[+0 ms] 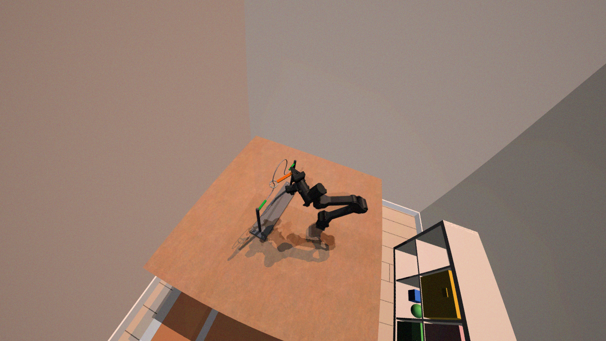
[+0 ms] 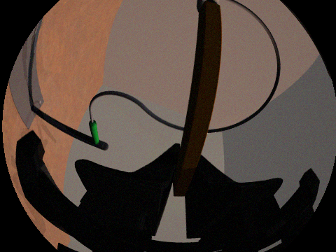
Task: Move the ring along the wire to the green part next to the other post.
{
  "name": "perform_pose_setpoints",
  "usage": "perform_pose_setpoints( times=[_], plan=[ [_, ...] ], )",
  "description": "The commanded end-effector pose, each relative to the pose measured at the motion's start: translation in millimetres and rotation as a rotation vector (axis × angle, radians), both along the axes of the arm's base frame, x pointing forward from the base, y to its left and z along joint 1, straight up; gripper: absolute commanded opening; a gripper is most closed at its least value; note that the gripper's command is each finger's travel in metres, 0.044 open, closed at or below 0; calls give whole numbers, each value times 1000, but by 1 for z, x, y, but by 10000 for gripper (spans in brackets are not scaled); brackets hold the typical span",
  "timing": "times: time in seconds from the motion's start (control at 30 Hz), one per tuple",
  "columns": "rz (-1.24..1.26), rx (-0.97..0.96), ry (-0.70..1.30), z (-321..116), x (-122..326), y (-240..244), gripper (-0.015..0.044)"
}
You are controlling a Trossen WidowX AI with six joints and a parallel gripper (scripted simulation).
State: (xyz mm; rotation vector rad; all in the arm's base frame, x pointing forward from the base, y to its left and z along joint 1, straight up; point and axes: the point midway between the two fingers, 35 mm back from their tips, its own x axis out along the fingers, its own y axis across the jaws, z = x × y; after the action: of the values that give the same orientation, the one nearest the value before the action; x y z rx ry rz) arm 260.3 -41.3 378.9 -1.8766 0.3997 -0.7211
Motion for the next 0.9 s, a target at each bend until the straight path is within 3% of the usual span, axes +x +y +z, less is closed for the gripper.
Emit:
perform_pose_setpoints(
  times=[0.0,0.87],
  plan=[
    [1,33,-15,-3,-3,-3,-150],
    [5,572,-89,-84,-2,-7,-150]
  ],
)
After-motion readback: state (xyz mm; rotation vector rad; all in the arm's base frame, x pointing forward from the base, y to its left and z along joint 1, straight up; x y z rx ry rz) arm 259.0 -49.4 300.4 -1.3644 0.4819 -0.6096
